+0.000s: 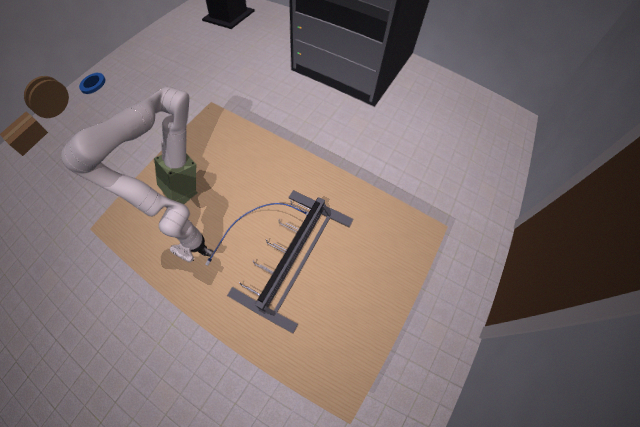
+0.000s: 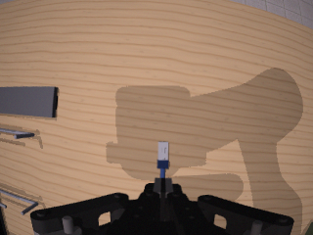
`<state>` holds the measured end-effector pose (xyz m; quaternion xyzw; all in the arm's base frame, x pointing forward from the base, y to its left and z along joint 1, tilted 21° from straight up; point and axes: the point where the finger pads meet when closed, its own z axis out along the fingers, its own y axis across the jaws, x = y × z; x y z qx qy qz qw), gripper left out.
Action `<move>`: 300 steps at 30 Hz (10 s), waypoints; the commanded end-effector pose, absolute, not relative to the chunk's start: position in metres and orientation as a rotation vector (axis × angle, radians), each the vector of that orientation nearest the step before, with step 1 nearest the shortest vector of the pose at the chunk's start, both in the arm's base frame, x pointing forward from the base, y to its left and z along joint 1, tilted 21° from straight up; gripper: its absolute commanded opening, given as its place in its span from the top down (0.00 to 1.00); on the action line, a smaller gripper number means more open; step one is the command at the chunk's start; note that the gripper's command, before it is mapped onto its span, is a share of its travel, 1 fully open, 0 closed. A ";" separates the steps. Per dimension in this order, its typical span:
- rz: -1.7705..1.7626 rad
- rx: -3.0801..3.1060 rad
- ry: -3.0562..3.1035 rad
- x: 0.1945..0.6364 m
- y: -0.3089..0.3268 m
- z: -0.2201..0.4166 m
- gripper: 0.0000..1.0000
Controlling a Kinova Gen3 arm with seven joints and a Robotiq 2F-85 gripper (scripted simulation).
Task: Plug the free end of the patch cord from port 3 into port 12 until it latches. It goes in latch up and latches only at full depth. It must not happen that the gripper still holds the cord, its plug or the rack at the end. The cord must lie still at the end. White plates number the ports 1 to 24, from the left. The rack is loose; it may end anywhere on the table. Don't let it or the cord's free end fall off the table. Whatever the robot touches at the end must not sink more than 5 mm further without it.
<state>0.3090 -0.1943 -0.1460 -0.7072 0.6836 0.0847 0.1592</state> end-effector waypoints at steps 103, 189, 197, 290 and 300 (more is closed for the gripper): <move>0.235 -2.030 1.937 0.310 -0.201 -0.149 0.63; 0.228 -2.023 1.949 0.319 -0.181 -0.212 0.63; 0.227 -2.022 1.950 0.320 -0.181 -0.212 0.63; 0.227 -2.022 1.951 0.321 -0.177 -0.223 0.63; 0.227 -2.022 1.951 0.321 -0.177 -0.223 0.63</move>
